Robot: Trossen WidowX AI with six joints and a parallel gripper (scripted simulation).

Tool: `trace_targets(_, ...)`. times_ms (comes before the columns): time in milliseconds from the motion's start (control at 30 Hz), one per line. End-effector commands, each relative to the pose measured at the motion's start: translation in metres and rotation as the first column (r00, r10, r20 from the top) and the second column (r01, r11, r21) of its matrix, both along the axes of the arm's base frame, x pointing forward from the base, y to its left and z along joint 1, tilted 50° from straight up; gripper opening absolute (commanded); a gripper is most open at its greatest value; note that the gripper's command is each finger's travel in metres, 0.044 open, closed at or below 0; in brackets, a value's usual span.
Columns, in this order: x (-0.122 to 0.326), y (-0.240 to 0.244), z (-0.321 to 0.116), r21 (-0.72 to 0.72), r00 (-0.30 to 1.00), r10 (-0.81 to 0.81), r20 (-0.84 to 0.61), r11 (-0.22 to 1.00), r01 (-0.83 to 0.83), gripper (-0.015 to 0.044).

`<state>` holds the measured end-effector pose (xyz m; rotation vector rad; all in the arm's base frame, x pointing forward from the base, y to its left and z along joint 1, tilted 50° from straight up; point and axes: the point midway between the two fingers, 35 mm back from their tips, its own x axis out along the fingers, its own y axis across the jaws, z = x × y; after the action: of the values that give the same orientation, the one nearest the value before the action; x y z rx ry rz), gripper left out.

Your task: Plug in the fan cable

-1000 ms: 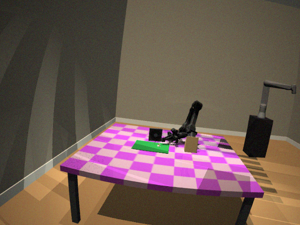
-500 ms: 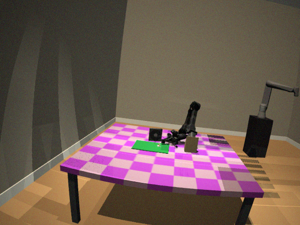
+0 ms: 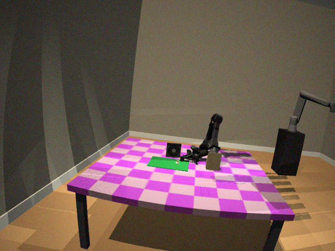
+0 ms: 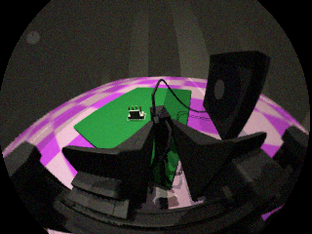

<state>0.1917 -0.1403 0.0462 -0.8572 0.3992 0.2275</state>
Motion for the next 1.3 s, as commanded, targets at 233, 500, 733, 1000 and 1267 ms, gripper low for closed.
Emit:
trace_targets(233,0.0,0.0003,-0.0001,0.002,1.0,0.0,-0.001,1.0,0.0,0.0)
trace_targets(500,0.0,0.0003,-0.0001,0.002,1.0,0.0,-0.001,1.0,0.0,0.0)
trace_targets(733,0.0,0.0003,-0.0001,0.002,1.0,0.0,-0.001,1.0,0.0,0.0)
trace_targets(1000,0.0,0.0003,-0.0001,0.002,1.0,0.0,-0.001,1.0,0.0,0.0)
trace_targets(1267,0.0,0.0,0.0,0.0,1.0,0.0,0.0,1.0,0.0,0.0026)
